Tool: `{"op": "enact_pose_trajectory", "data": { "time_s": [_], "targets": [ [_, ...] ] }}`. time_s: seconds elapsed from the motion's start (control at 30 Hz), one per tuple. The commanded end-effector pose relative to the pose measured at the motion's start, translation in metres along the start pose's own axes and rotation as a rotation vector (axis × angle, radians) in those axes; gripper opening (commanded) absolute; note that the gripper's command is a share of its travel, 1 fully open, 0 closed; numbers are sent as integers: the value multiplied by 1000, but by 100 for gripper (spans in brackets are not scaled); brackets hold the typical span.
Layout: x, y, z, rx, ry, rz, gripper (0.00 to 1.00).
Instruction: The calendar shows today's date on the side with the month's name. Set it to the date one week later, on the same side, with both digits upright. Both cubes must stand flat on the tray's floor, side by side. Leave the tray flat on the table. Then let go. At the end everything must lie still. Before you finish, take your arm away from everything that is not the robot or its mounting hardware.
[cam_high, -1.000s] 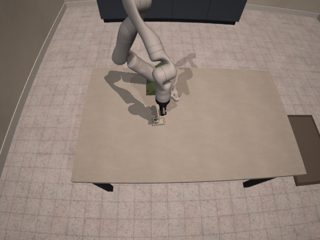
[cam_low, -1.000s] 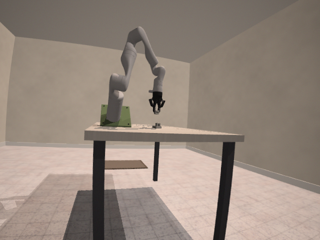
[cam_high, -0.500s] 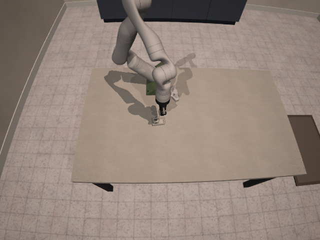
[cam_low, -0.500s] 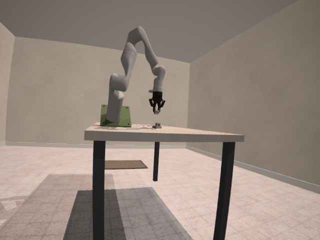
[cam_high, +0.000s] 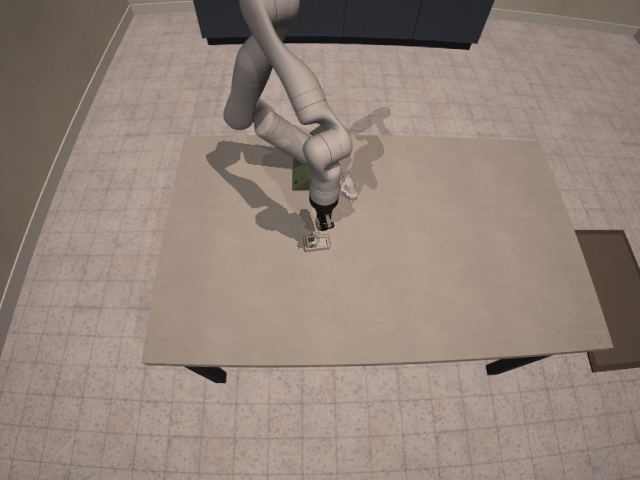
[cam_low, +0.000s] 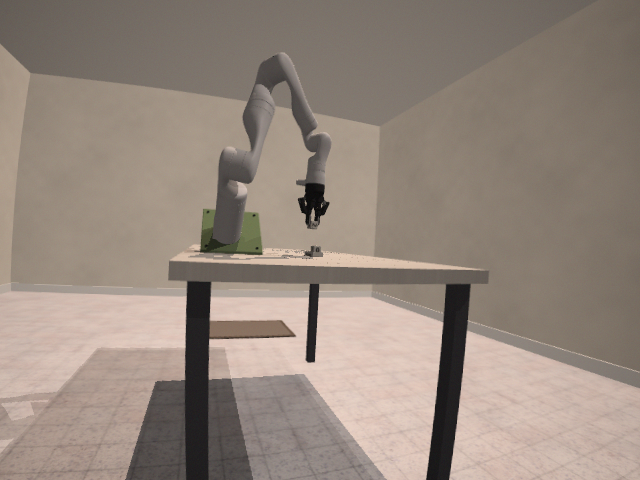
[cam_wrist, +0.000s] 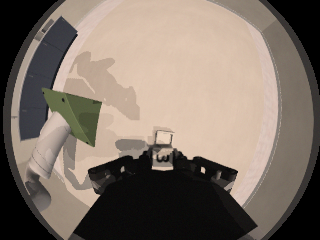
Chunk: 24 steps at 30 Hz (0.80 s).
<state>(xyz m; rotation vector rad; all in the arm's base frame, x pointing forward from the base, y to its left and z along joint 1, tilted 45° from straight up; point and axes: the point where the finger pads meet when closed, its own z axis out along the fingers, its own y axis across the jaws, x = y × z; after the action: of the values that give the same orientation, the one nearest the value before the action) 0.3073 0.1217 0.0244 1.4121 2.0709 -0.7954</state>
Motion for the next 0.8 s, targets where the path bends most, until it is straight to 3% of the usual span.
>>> {"op": "enact_pose_trajectory", "data": {
  "time_s": [0.0, 0.4, 0.77],
  "targets": [
    [-4, -5, 1, 19, 1, -58, 26],
    [-12, -14, 6, 54, 8, -296, 26],
    [-26, -26, 12, 94, 32, -678, 26]
  ]
}}
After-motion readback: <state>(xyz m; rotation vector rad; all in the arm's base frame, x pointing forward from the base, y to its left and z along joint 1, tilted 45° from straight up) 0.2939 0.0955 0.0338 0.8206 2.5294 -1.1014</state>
